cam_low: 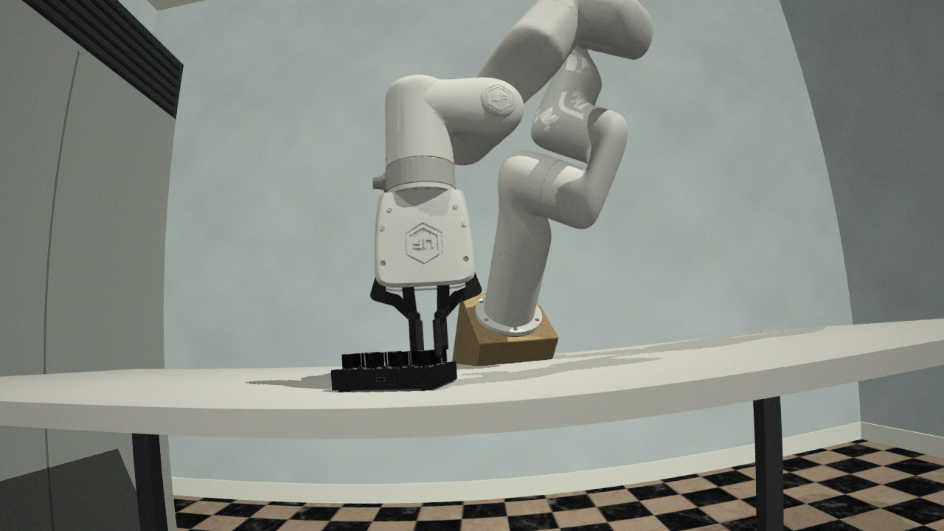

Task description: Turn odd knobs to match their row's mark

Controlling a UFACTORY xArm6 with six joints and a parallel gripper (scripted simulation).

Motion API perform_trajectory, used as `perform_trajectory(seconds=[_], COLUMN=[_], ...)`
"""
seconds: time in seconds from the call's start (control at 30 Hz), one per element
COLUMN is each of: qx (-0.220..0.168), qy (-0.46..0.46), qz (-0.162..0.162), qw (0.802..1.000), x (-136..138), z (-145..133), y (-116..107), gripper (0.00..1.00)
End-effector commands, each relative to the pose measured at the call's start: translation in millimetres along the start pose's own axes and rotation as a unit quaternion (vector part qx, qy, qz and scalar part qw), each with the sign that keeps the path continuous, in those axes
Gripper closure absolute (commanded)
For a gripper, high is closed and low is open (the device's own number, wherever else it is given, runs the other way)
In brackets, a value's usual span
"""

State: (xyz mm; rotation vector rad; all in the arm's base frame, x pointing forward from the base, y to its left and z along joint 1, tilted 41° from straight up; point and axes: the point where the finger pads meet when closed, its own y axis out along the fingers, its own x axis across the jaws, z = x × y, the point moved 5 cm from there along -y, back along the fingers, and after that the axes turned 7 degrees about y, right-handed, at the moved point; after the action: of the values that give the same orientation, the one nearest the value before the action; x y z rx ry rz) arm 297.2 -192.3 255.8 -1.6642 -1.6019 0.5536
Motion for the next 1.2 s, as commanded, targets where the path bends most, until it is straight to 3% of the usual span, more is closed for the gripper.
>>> perform_trajectory(seconds=[0.0, 0.7, 1.17], qx=[-0.001, -0.001, -0.001], qy=[0.0, -0.007, -0.071], qz=[0.001, 0.001, 0.001], qw=[1.0, 1.0, 0.997], x=[-0.2, -0.2, -0.2], z=[-1.0, -1.0, -1.0], y=[-0.7, -0.7, -0.7], gripper=[0.92, 0.92, 0.92])
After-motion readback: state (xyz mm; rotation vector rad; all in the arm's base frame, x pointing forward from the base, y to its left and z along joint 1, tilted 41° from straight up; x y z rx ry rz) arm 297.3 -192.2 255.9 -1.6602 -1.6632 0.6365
